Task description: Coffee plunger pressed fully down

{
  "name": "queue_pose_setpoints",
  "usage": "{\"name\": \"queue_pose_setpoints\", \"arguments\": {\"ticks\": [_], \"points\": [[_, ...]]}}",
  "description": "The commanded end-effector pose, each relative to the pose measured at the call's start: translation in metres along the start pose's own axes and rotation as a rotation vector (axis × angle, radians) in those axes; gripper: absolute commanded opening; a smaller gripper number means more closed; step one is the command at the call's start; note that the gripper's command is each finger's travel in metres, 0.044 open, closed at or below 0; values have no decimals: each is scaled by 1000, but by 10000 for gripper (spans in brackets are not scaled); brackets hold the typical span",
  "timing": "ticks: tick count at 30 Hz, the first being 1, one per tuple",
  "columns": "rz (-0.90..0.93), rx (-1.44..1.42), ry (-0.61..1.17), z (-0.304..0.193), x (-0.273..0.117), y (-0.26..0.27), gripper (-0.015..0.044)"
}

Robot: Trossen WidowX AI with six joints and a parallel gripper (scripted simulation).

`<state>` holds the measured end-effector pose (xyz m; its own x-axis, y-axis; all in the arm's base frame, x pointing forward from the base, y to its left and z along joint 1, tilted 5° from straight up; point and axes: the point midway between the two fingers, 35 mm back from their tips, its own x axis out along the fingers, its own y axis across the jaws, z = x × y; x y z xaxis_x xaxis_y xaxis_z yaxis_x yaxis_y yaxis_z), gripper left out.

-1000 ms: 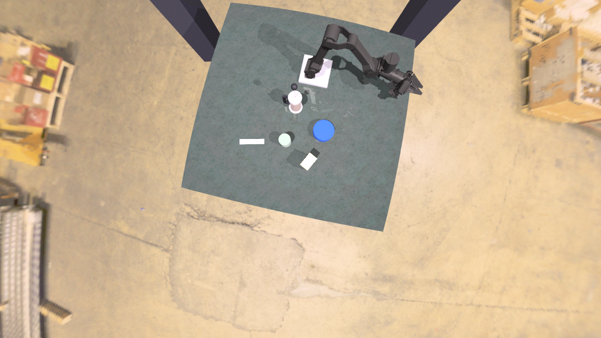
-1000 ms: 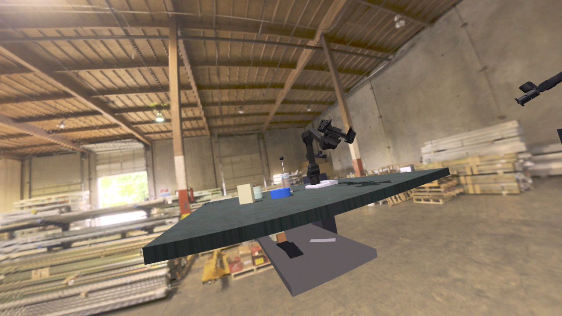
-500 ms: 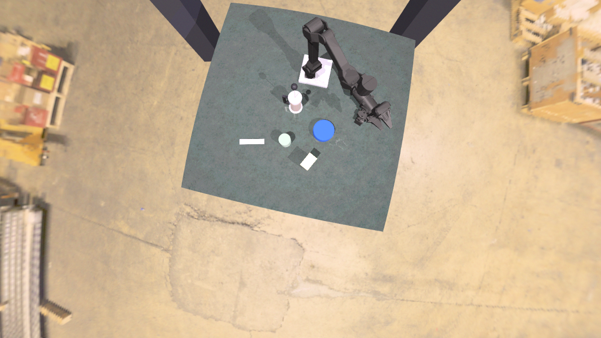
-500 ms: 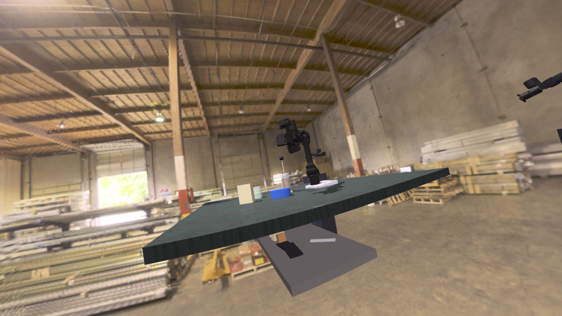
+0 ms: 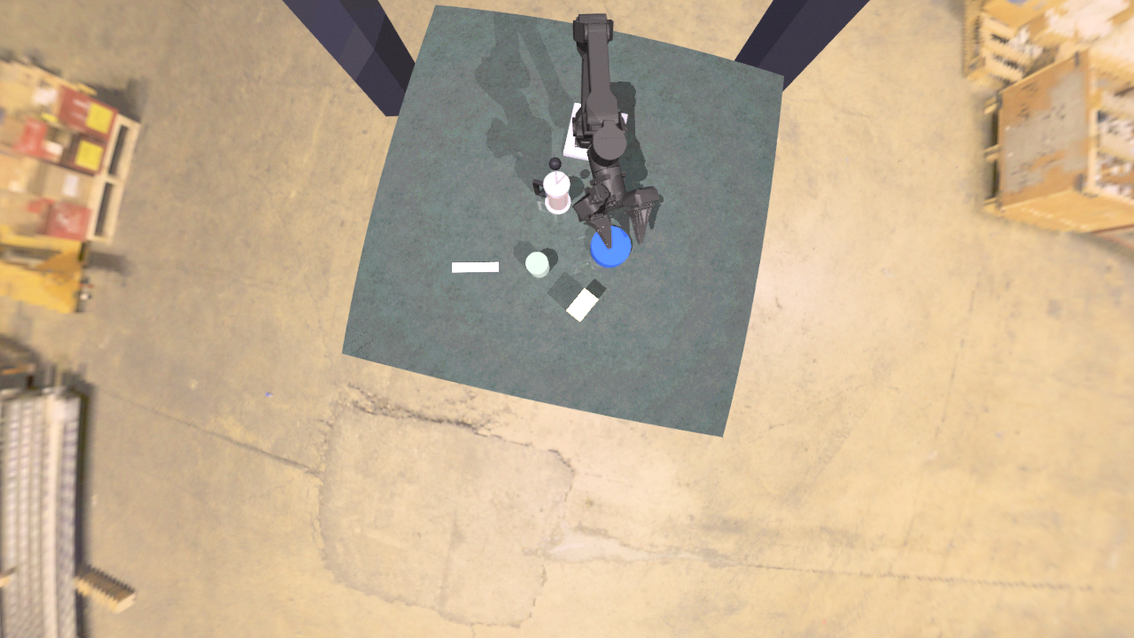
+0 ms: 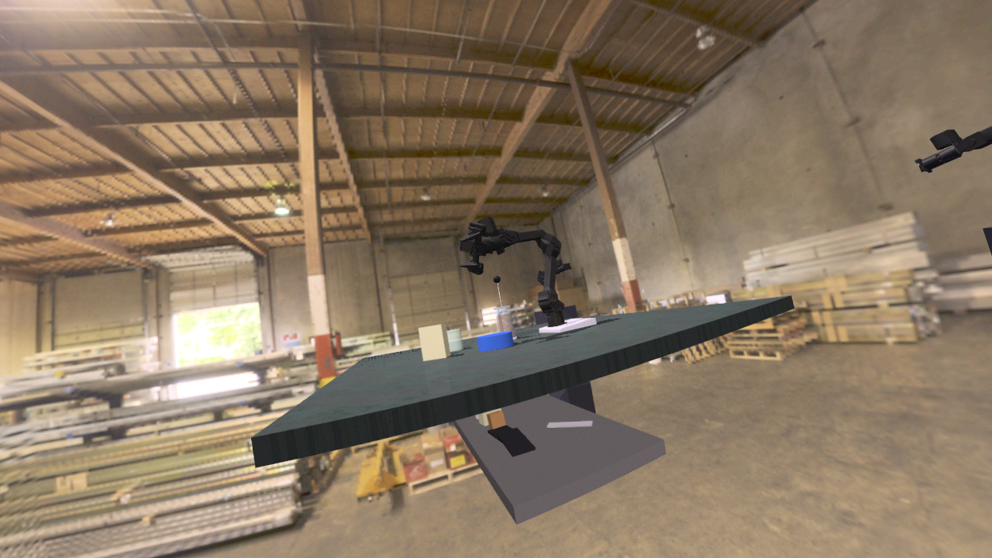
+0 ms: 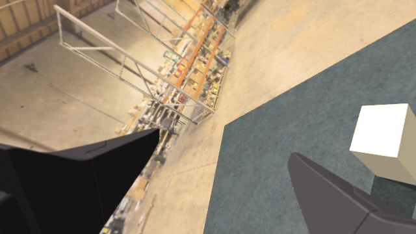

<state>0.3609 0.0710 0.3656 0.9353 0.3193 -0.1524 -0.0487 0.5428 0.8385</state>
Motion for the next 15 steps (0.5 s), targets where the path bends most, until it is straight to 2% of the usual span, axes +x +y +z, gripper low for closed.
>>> {"name": "queue_pose_setpoints", "arguments": {"ticks": [1, 8, 15], "points": [[-91, -145, -51, 35, -37, -22, 440], [-296, -372, -81, 68, -113, -62, 440], [-468, -533, -63, 66, -183, -85, 440]]}}
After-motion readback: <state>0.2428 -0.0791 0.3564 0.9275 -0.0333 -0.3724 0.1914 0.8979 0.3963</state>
